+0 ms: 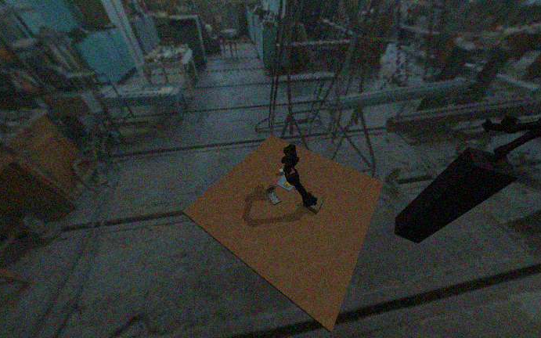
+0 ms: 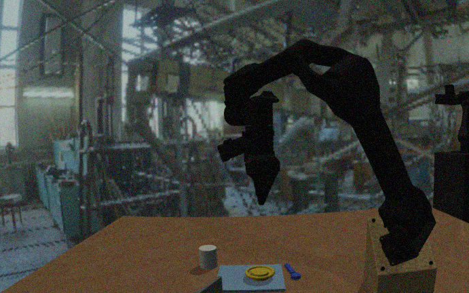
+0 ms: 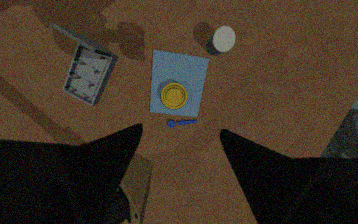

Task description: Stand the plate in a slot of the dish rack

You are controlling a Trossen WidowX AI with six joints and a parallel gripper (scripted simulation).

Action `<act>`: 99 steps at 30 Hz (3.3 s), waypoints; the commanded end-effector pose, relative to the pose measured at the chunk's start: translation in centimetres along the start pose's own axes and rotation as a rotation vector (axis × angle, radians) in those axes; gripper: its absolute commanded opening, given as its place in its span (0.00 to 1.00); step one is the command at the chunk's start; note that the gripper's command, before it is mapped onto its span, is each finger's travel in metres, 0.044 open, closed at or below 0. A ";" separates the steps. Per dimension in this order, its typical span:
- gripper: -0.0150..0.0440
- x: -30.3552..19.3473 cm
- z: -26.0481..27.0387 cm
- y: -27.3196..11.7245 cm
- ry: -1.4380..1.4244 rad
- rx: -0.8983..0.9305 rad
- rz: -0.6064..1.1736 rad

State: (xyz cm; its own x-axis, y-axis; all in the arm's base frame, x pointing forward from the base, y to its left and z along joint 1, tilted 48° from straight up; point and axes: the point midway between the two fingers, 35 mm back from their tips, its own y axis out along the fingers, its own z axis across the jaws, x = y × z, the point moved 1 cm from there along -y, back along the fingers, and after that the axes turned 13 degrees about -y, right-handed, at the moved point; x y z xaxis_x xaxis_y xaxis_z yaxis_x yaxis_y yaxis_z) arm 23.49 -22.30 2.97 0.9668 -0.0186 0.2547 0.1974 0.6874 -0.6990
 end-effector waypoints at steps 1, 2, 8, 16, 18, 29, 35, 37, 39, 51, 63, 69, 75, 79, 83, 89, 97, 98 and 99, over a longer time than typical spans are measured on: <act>0.93 -0.2 -0.2 0.7 0.031 0.032 0.019; 0.93 -0.2 -0.2 0.7 0.031 0.032 0.019; 0.93 0.6 -0.2 5.7 0.031 0.028 0.018; 0.93 0.6 0.8 11.9 0.030 0.036 0.016; 0.93 0.6 0.8 11.9 0.030 0.036 0.016; 0.93 0.6 0.8 13.4 0.032 0.035 0.017; 0.93 0.6 0.9 14.4 0.032 0.034 0.017; 0.93 0.6 0.9 14.8 0.031 0.035 0.017; 0.93 0.6 0.9 15.1 0.031 0.035 0.017; 0.93 0.4 1.1 17.0 0.030 0.036 0.016; 0.88 0.3 1.2 18.0 0.029 0.038 0.015; 0.86 0.3 1.2 18.0 0.029 0.038 0.015; 0.80 0.3 1.2 18.0 0.029 0.038 0.015; 0.75 0.3 1.2 18.0 0.029 0.038 0.015; 0.57 0.4 1.0 17.2 0.030 0.036 0.016; 0.31 0.9 0.4 14.0 0.031 0.029 0.017; 0.25 1.1 0.0 9.8 0.032 0.026 0.018; 0.25 1.1 0.0 9.3 0.032 0.027 0.018; 0.25 1.1 0.0 8.7 0.032 0.027 0.018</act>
State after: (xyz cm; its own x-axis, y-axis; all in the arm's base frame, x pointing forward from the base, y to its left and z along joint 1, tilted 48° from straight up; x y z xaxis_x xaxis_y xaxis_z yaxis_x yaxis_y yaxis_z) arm 26.49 -14.87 -4.38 0.9765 -0.0348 0.2128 0.1734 0.7135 -0.6789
